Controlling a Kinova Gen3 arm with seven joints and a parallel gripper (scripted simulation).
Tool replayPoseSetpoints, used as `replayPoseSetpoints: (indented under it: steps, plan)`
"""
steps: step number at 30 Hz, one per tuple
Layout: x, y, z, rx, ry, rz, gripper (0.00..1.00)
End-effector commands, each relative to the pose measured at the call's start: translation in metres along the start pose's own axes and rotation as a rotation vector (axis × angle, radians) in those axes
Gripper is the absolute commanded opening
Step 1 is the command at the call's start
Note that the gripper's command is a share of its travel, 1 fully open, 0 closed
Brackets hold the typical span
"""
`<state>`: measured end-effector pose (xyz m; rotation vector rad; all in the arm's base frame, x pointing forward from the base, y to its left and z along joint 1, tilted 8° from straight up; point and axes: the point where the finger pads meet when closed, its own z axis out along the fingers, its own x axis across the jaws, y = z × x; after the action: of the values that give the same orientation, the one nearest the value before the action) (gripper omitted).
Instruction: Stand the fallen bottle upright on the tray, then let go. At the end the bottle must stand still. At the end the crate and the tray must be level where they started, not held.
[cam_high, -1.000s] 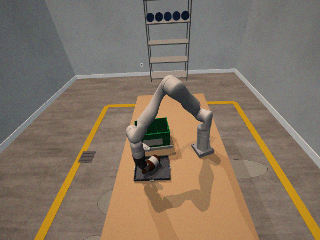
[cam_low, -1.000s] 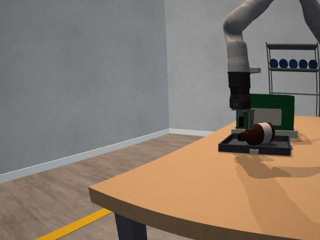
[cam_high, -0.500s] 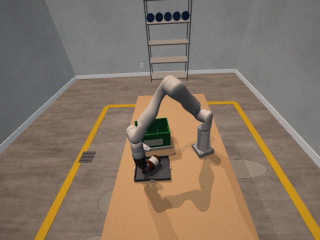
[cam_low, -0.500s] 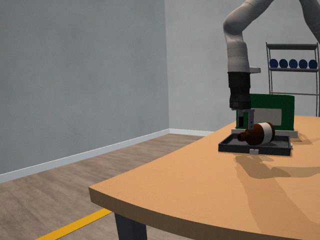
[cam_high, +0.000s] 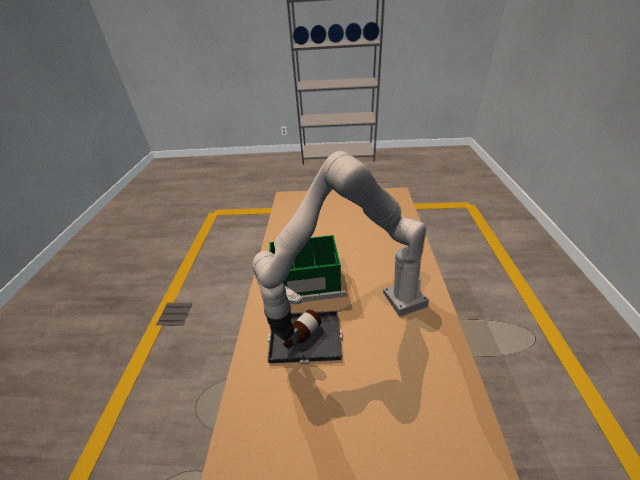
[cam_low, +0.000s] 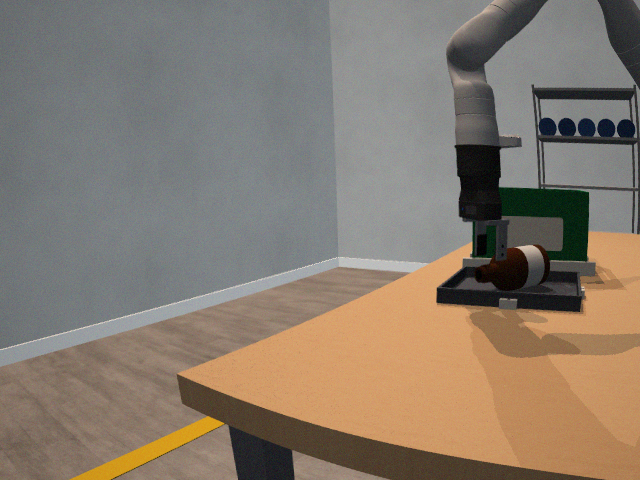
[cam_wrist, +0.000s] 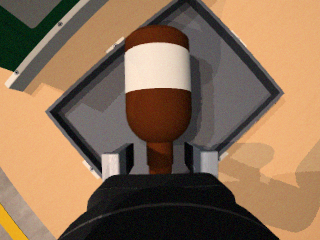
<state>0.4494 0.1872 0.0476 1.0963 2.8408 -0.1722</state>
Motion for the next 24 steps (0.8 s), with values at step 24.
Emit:
replayPoseSetpoints:
  steps: [24]
  plan:
    - [0.003, 0.0, 0.026, 0.001, 0.002, -0.006, 1.0]
